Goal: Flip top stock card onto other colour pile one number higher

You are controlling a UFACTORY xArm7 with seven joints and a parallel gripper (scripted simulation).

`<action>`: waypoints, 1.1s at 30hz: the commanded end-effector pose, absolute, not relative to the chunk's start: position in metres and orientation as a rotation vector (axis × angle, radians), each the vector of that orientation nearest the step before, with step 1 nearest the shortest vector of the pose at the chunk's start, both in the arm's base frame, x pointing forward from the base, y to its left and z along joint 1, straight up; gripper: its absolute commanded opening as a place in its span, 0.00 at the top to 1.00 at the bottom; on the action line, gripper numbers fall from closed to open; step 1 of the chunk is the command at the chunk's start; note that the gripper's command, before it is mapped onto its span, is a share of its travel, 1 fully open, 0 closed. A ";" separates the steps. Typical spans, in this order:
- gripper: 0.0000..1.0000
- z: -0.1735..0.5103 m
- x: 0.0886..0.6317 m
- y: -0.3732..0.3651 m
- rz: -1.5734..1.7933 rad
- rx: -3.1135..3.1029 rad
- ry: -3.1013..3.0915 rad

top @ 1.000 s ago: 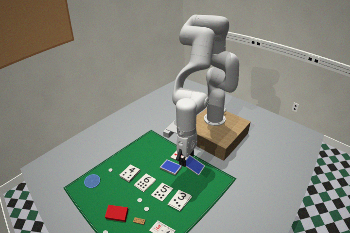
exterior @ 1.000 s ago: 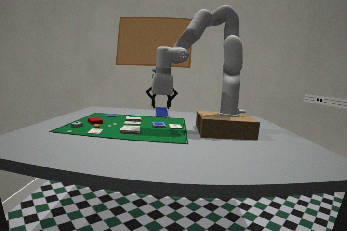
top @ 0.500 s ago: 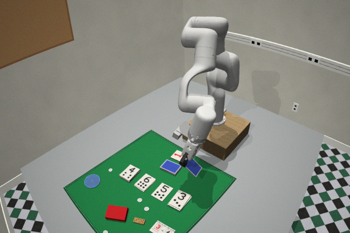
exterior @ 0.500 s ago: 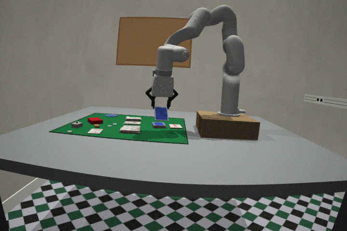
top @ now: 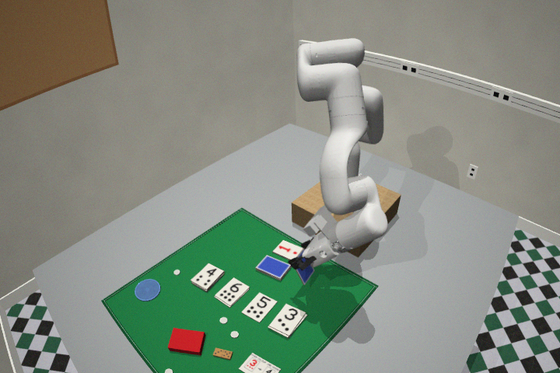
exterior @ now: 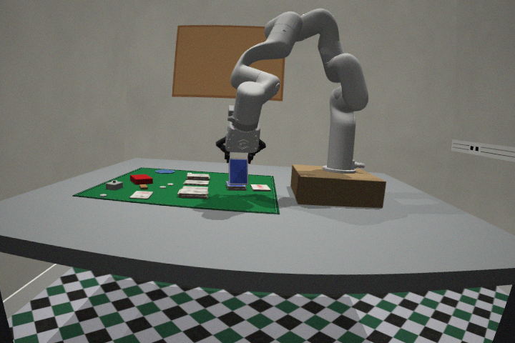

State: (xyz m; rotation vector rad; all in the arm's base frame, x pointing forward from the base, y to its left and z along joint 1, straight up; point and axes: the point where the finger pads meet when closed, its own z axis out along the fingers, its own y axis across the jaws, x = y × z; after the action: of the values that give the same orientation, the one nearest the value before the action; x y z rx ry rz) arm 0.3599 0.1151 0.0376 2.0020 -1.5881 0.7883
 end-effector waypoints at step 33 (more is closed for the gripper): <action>0.26 0.028 0.358 0.121 1.227 1.534 -1.224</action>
State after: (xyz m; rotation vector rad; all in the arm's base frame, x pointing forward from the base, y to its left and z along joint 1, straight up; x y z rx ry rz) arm 0.3579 0.1201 0.0277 1.5409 -1.2269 1.2200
